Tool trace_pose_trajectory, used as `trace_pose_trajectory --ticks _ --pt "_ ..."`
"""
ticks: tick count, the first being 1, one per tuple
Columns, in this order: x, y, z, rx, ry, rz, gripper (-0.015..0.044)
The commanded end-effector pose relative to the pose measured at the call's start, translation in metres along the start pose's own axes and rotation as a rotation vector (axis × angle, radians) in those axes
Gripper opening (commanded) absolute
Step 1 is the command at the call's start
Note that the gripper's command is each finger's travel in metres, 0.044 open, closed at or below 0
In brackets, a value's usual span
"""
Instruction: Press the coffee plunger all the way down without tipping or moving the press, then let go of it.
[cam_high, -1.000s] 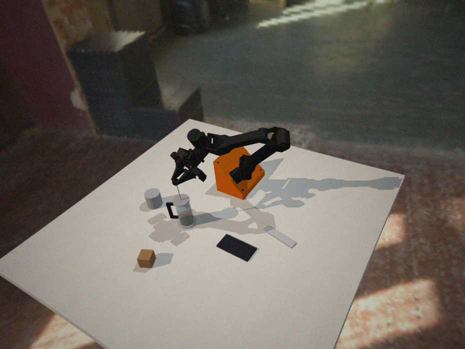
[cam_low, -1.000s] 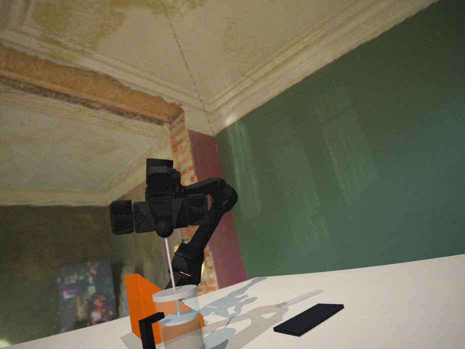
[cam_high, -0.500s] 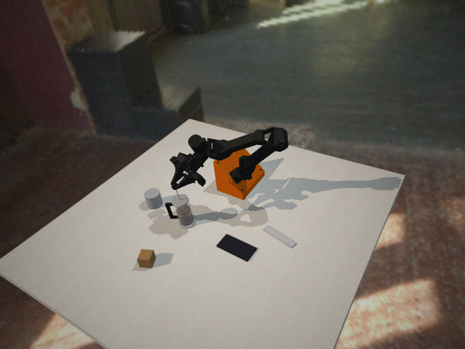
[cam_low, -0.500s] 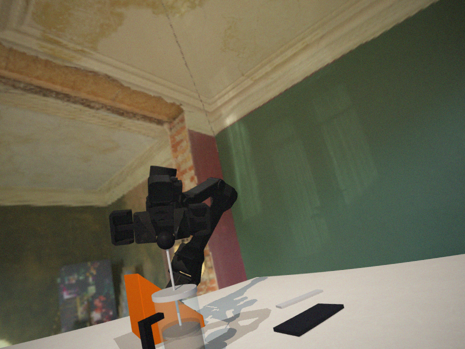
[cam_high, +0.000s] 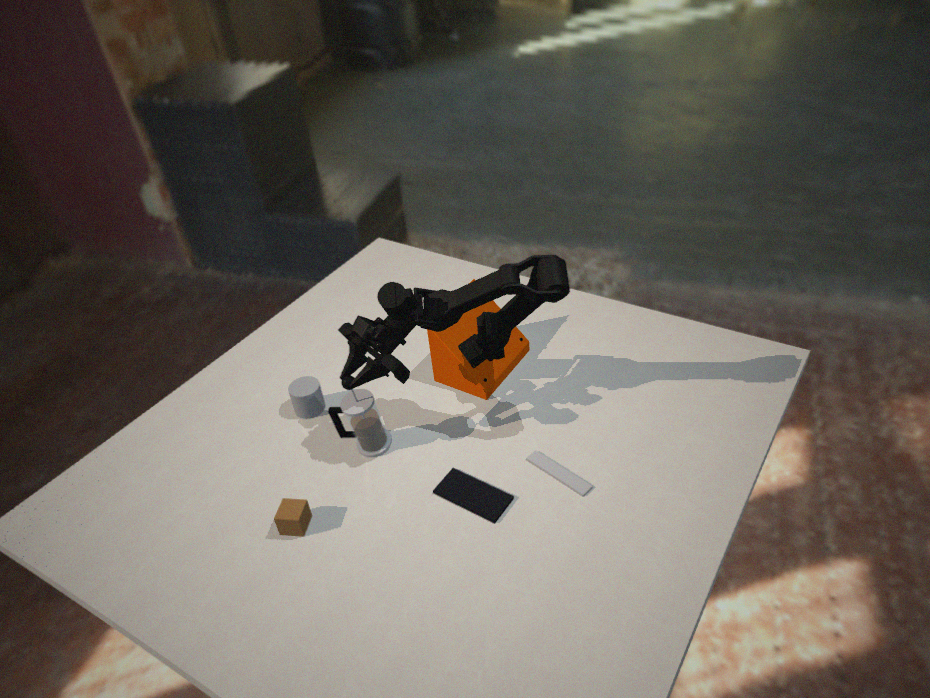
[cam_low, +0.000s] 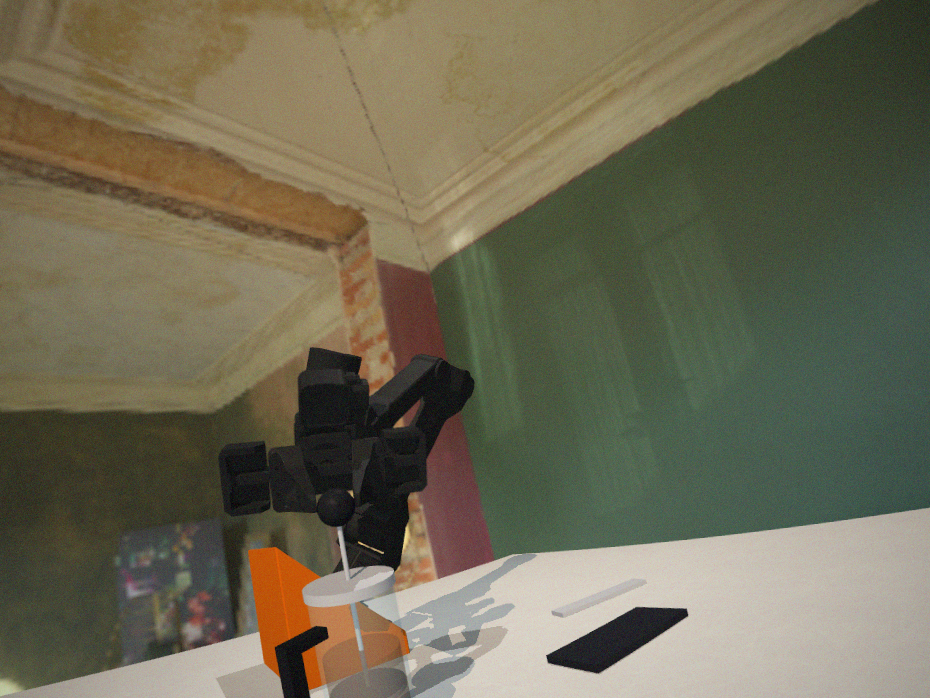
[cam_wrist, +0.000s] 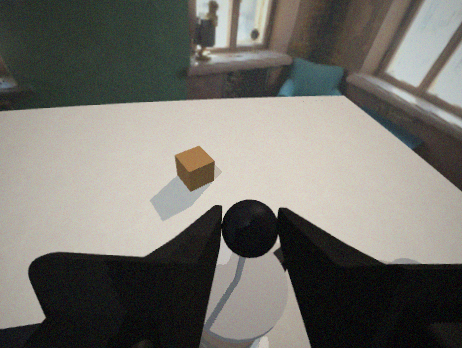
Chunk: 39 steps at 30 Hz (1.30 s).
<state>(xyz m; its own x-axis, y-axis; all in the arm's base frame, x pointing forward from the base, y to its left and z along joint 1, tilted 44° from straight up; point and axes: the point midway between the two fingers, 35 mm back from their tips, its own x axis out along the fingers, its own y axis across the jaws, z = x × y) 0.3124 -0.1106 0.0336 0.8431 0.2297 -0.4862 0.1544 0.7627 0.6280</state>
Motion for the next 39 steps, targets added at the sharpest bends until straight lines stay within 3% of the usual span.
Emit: trace_pose_trajectory --ticks 1,39 --pt "0.0092 0.0014 -0.0292 0.048 0.070 0.008 0.0123" --pt "0.0171 -0.0029 -0.0233 0.047 0.069 0.010 0.0123"
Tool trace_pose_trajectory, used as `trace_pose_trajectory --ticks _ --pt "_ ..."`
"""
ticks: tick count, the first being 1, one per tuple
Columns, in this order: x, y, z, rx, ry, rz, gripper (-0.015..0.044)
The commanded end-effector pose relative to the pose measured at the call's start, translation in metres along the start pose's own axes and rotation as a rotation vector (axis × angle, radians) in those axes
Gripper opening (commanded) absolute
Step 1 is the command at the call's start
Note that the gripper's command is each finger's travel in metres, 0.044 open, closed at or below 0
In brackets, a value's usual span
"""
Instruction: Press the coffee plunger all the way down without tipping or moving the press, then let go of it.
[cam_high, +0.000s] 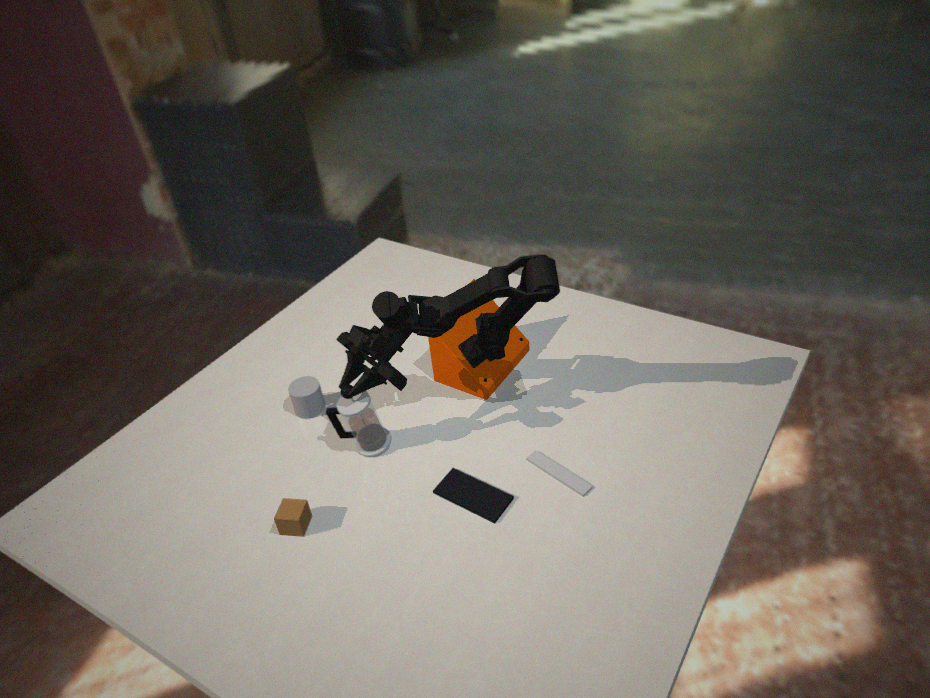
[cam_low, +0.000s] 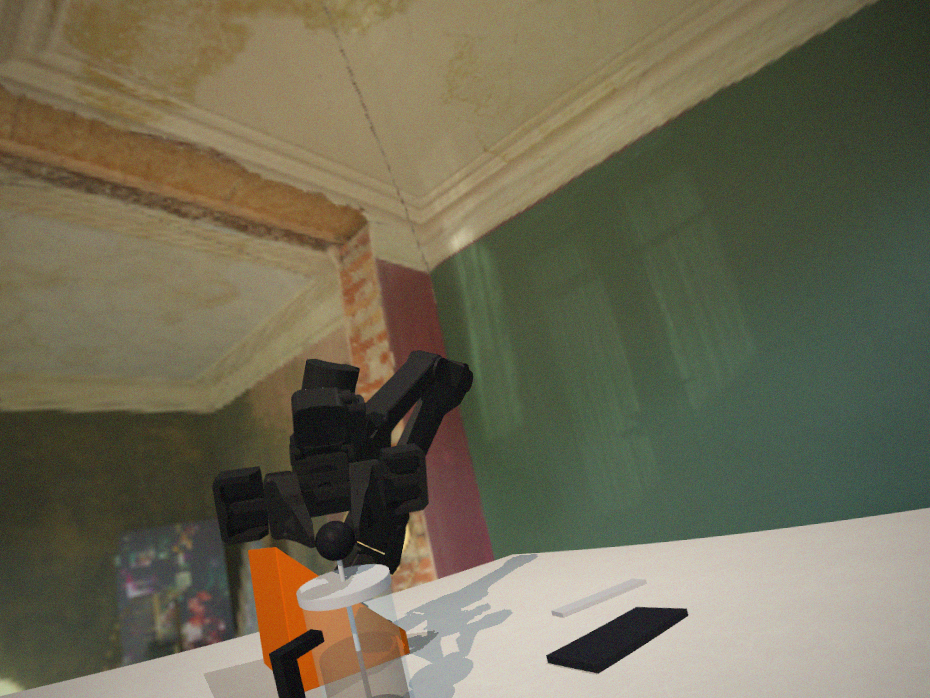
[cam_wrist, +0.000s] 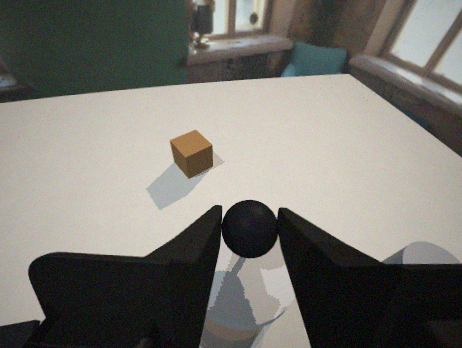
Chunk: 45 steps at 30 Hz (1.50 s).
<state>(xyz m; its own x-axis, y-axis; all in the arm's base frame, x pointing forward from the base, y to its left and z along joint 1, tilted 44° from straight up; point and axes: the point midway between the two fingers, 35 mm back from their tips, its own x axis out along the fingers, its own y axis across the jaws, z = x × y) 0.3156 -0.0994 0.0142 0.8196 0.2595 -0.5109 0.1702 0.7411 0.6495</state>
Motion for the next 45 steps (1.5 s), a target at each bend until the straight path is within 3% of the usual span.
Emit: trace_pose_trajectory --ticks 1,25,37,45 --pt "0.003 0.000 -0.006 0.012 0.024 0.007 0.0123" --pt "0.001 -0.001 0.000 0.004 0.005 0.003 0.0123" --pt "0.001 -0.001 0.000 0.004 0.005 0.003 0.0438" --pt "-0.016 -0.003 0.019 0.005 0.017 -0.003 0.0440"
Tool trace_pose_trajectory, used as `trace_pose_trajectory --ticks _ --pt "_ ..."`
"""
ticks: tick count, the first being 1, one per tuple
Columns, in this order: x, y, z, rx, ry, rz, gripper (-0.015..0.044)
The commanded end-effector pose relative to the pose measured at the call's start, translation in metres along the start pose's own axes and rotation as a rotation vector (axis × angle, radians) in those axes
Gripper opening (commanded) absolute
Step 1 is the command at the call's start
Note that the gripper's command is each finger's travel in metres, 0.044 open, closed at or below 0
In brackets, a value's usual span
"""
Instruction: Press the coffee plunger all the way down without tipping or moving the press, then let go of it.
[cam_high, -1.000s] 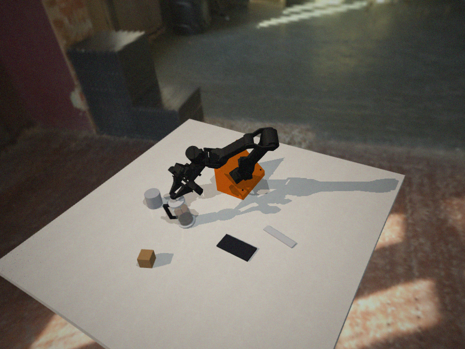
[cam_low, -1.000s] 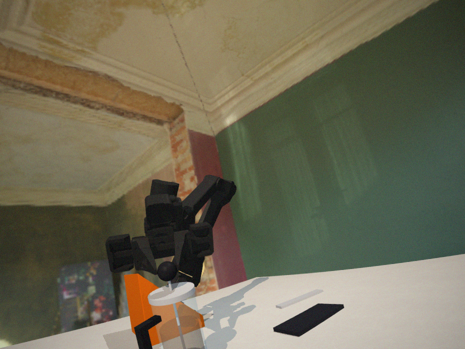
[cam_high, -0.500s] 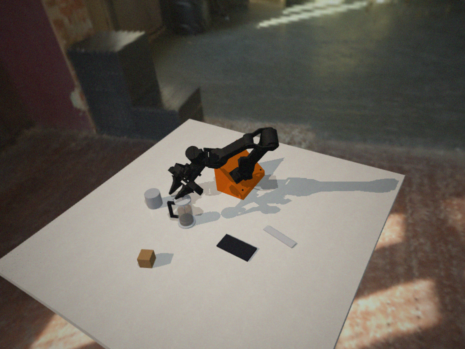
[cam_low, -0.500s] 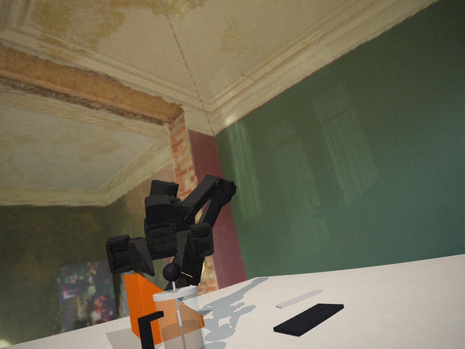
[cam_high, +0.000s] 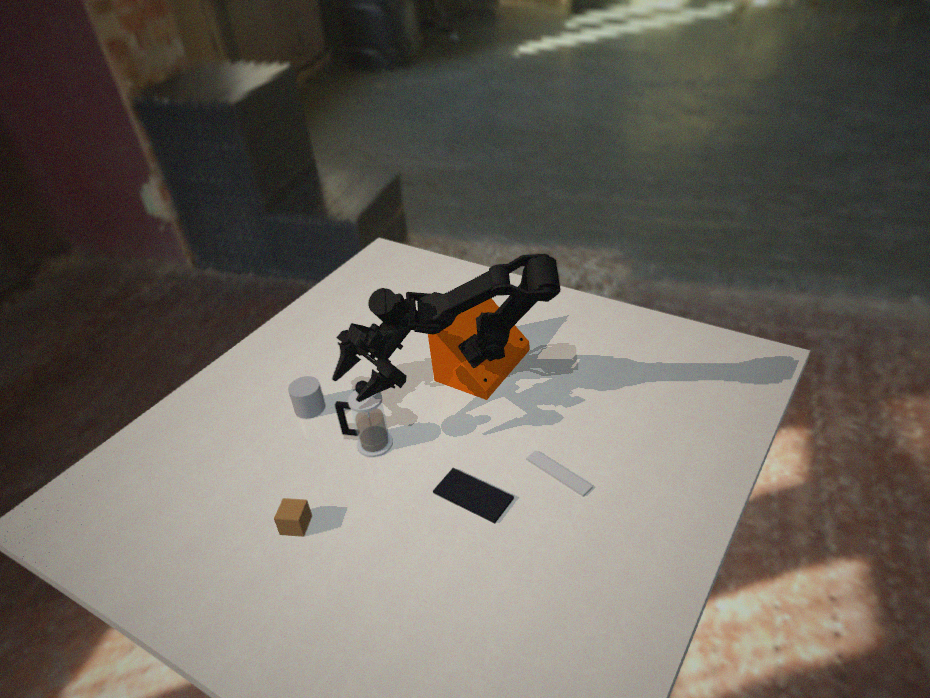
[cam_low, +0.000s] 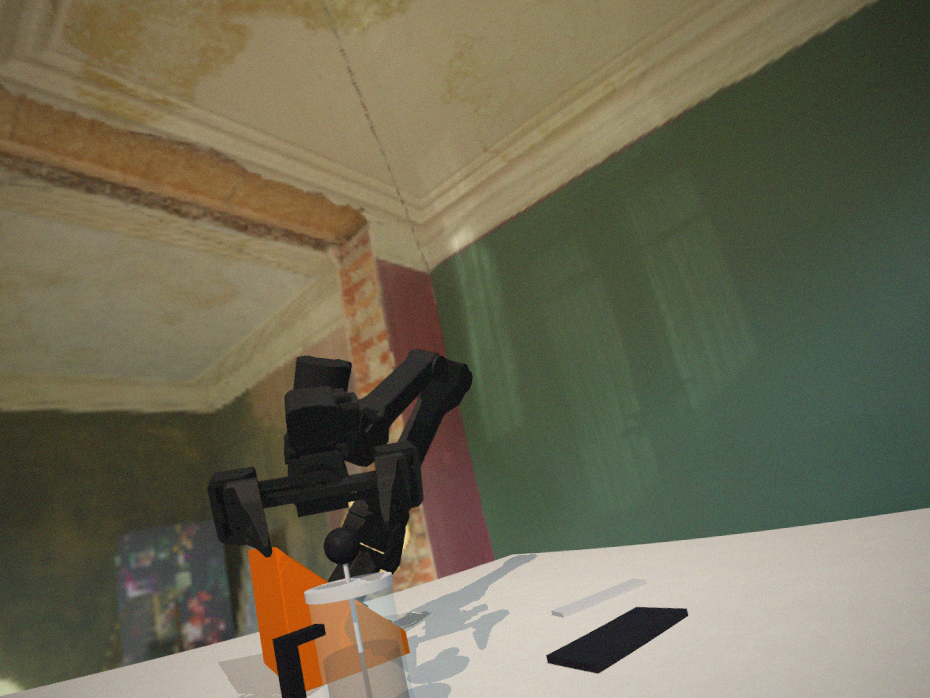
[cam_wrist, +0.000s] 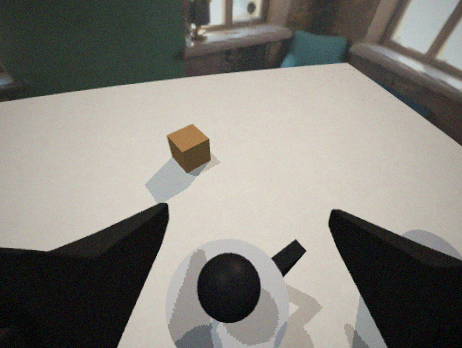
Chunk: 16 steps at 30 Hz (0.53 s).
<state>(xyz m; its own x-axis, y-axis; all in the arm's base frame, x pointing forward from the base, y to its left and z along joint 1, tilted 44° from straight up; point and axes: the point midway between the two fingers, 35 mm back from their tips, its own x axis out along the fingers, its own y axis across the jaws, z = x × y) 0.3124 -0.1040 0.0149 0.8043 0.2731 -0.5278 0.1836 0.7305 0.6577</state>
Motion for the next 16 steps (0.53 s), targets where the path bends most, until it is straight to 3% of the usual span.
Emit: trace_pose_trajectory --ticks 1,6,16 --pt "-0.019 0.001 0.023 -0.013 -0.006 0.000 0.0440" --pt "-0.059 0.008 0.048 -0.006 0.000 0.004 0.0440" --pt "-0.061 0.009 0.049 -0.005 0.000 0.004 0.0440"
